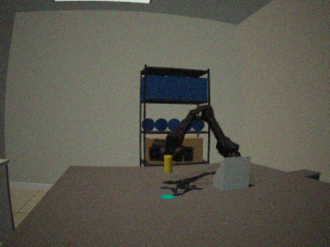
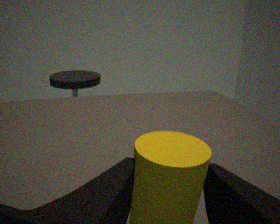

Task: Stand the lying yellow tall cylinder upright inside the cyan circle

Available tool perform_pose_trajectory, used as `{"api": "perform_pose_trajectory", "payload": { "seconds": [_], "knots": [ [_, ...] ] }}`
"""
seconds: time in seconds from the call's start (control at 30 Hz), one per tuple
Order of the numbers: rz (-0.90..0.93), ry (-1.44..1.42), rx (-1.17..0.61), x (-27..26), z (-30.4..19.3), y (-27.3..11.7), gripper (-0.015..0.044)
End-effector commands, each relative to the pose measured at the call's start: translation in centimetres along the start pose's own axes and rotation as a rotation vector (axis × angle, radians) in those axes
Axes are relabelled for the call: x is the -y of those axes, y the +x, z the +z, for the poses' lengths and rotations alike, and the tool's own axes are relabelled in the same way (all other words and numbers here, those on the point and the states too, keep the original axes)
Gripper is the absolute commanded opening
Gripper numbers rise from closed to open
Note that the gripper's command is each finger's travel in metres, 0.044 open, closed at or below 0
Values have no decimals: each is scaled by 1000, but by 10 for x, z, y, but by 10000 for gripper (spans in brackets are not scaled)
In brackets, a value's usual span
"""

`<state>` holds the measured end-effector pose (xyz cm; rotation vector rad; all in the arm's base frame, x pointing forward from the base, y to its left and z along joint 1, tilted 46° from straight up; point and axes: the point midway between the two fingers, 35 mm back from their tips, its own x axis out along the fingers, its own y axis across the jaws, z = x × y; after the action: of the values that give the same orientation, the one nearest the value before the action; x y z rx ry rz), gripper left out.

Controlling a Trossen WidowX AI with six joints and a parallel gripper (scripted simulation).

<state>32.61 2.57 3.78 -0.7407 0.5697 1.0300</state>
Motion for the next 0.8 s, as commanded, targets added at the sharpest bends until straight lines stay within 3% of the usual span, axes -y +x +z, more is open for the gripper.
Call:
{"api": "perform_pose_trajectory", "payload": {
  "seconds": [0.0,0.17,0.77],
  "knots": [
    [0,-8,10,0,2,0,105],
    [0,-8,9,0,-1,0,105],
    [2,-8,6,0,-85,8,105]
  ]
}}
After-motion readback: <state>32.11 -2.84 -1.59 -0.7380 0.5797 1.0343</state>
